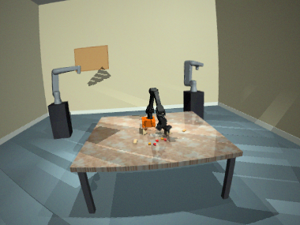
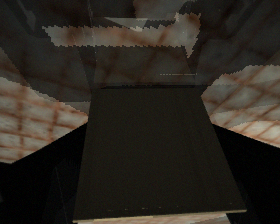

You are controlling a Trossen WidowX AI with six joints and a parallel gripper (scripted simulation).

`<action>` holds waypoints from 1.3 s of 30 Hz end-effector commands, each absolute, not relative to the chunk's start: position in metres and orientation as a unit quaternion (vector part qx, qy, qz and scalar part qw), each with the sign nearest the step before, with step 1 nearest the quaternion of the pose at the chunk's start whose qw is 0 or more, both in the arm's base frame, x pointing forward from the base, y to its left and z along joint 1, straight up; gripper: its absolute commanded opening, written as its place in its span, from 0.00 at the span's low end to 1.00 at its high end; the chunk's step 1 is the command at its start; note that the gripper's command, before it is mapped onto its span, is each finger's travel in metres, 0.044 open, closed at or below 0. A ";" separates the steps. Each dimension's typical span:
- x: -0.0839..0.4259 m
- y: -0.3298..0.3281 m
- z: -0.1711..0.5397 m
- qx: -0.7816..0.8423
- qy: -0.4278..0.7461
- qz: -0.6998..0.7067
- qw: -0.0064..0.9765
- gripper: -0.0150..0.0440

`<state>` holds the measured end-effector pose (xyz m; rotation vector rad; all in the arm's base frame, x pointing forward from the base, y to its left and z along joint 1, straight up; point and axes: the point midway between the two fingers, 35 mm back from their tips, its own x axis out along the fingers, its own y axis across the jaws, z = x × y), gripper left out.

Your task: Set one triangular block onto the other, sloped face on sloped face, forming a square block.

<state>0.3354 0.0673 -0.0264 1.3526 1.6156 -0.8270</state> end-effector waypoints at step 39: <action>0.321 0.131 0.001 0.311 0.360 -0.553 0.684 0.25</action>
